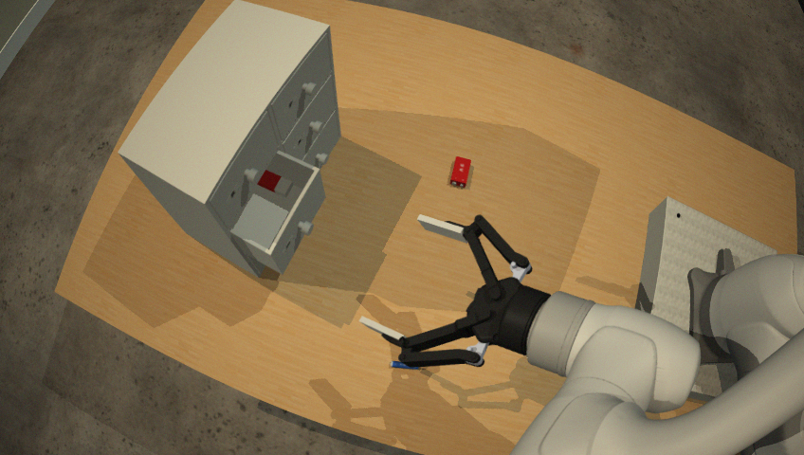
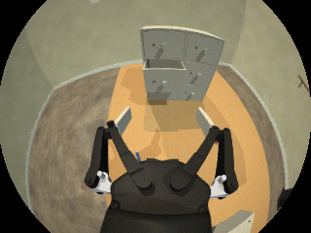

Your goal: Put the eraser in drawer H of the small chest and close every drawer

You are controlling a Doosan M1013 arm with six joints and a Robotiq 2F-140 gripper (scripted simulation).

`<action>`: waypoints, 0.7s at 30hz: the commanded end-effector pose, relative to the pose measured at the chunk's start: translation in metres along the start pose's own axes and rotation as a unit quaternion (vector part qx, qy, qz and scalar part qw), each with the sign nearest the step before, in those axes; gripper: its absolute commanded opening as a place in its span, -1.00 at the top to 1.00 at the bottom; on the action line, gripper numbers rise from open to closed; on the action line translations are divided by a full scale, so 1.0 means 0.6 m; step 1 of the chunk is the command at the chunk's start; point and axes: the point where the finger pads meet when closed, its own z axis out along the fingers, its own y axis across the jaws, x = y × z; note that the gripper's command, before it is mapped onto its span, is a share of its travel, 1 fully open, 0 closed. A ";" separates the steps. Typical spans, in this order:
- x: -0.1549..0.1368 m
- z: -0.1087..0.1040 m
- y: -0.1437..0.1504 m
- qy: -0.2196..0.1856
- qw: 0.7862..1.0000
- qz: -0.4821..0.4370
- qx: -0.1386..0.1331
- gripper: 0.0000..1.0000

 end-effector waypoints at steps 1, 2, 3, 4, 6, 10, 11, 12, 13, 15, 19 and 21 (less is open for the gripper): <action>-0.006 0.006 0.015 0.075 0.997 0.013 0.027 -1.00; -0.006 0.006 0.015 0.075 0.997 0.013 0.027 -1.00; -0.006 0.006 0.015 0.075 0.997 0.013 0.027 -1.00; -0.006 0.006 0.015 0.075 0.997 0.013 0.027 1.00; -0.006 0.006 0.015 0.075 0.997 0.013 0.027 1.00; -0.006 0.006 0.015 0.075 0.997 0.013 0.027 1.00; -0.006 0.006 0.015 0.075 0.997 0.013 0.027 1.00; -0.006 0.006 0.015 0.075 0.997 0.013 0.027 1.00; -0.006 0.006 0.015 0.075 0.997 0.013 0.027 1.00; -0.006 0.006 0.015 0.075 0.997 0.013 0.027 1.00; -0.006 0.006 0.015 0.075 0.997 0.013 0.027 1.00; -0.006 0.006 0.015 0.075 0.997 0.013 0.027 1.00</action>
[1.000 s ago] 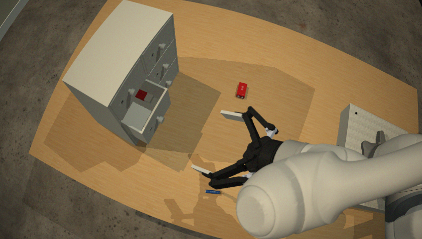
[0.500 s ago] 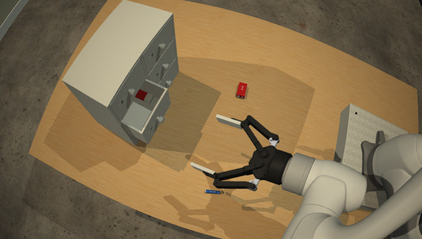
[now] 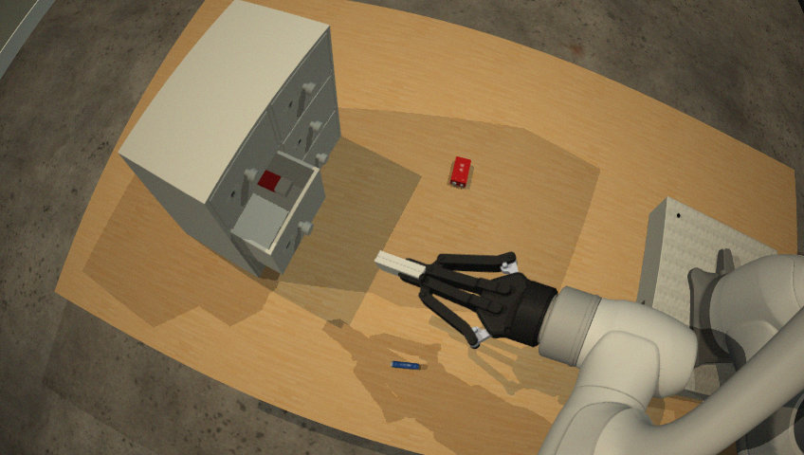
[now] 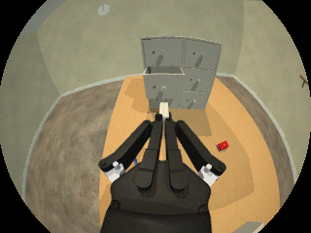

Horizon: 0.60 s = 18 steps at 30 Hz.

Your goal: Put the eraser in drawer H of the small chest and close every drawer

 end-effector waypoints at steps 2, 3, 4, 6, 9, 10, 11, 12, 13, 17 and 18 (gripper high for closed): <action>0.000 0.000 0.000 0.000 1.000 0.000 0.000 1.00; 0.000 0.000 0.000 0.000 1.000 0.000 0.000 1.00; 0.000 0.000 0.000 0.000 1.000 0.000 0.000 1.00; 0.000 0.001 0.000 0.000 1.000 0.000 0.000 1.00; 0.000 0.006 0.000 0.000 1.000 0.000 0.000 1.00; 0.001 0.008 0.000 0.000 1.000 0.000 0.000 1.00; 0.001 0.011 0.000 0.000 1.000 0.000 0.000 1.00; 0.001 0.014 0.000 0.000 1.000 0.000 0.000 1.00; 0.001 0.014 0.000 0.000 1.000 0.000 0.000 1.00; 0.001 0.027 0.000 0.000 1.000 0.000 0.000 1.00; 0.002 0.032 0.000 0.000 1.000 0.000 0.000 1.00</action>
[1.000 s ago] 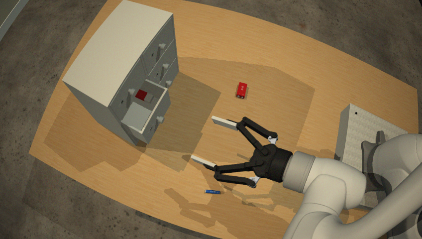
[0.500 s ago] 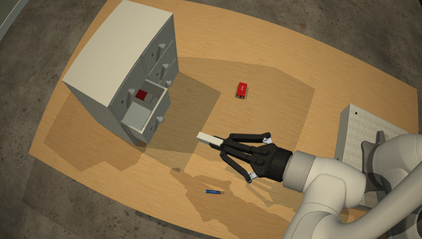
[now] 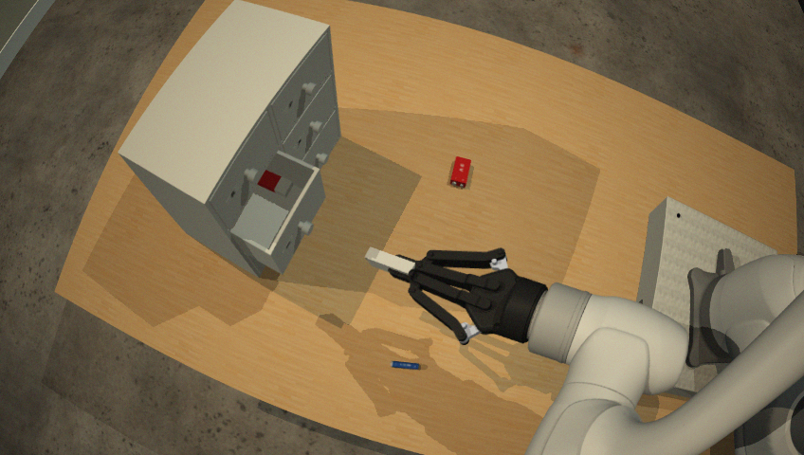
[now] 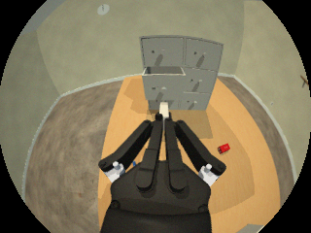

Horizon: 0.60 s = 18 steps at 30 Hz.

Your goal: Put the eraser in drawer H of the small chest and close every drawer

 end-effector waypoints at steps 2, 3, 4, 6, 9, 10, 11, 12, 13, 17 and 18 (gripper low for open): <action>0.001 0.019 0.000 0.000 1.000 0.000 0.000 1.00; 0.001 0.025 0.000 0.000 1.000 0.000 0.000 1.00; 0.002 0.031 0.000 0.000 1.000 0.000 0.000 1.00; 0.002 0.043 0.000 0.000 1.000 0.000 0.000 1.00; 0.003 0.059 0.000 0.000 1.000 0.000 0.000 1.00; 0.003 0.064 0.000 0.000 1.000 0.000 0.000 1.00; 0.004 0.069 0.000 0.000 1.000 0.000 0.000 1.00; 0.004 0.069 0.000 0.000 1.000 0.000 0.000 1.00; 0.004 0.069 0.000 0.000 1.000 0.000 0.000 1.00; 0.004 0.083 0.000 0.000 1.000 0.000 0.000 1.00; 0.005 0.085 0.000 0.000 1.000 0.000 0.000 1.00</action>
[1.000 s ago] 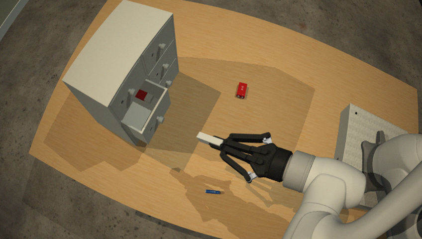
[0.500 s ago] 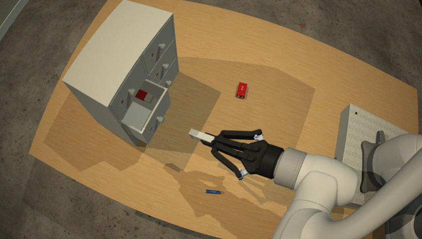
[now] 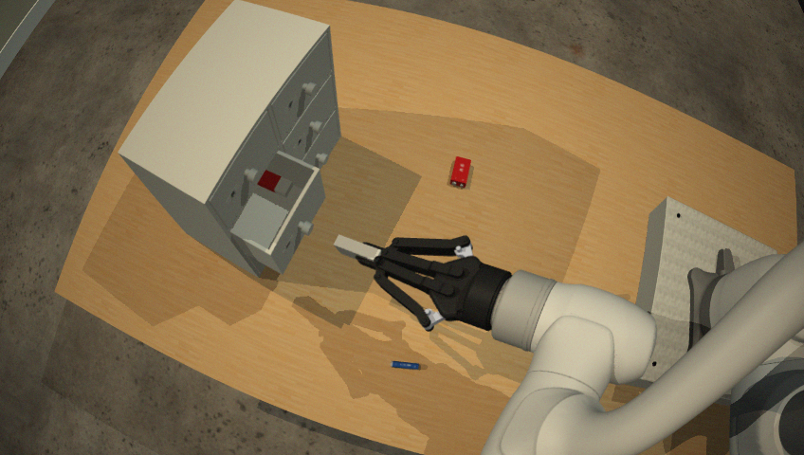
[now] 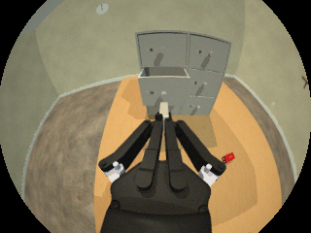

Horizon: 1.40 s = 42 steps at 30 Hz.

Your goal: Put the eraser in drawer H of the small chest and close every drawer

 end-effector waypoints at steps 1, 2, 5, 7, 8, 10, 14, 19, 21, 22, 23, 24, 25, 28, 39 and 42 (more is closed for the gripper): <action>0.000 0.006 0.000 0.000 1.000 0.000 0.000 1.00; 0.000 0.007 0.000 0.000 1.000 0.000 0.000 1.00; 0.001 0.009 0.000 0.000 1.000 0.000 0.000 1.00; 0.001 0.009 0.000 0.000 1.000 0.000 0.000 1.00; 0.001 0.009 0.000 0.000 1.000 0.000 0.000 1.00; 0.001 0.009 0.000 0.000 1.000 0.000 0.000 1.00; 0.001 0.009 0.000 0.000 1.000 0.000 0.000 1.00; 0.001 0.009 0.000 0.000 1.000 0.000 0.000 1.00; 0.001 0.009 0.000 0.000 1.000 0.000 0.000 1.00; 0.001 0.009 0.000 0.000 1.000 0.000 0.000 1.00; 0.001 0.009 0.000 0.000 1.000 0.000 0.000 1.00; 0.001 0.009 0.000 0.000 1.000 0.000 0.000 1.00; 0.001 0.009 0.000 0.000 1.000 0.000 0.000 1.00; 0.001 0.009 0.000 0.000 1.000 0.000 0.000 1.00; 0.001 0.010 0.000 0.000 1.000 0.000 0.000 1.00; 0.002 0.012 0.000 0.000 1.000 0.000 0.000 1.00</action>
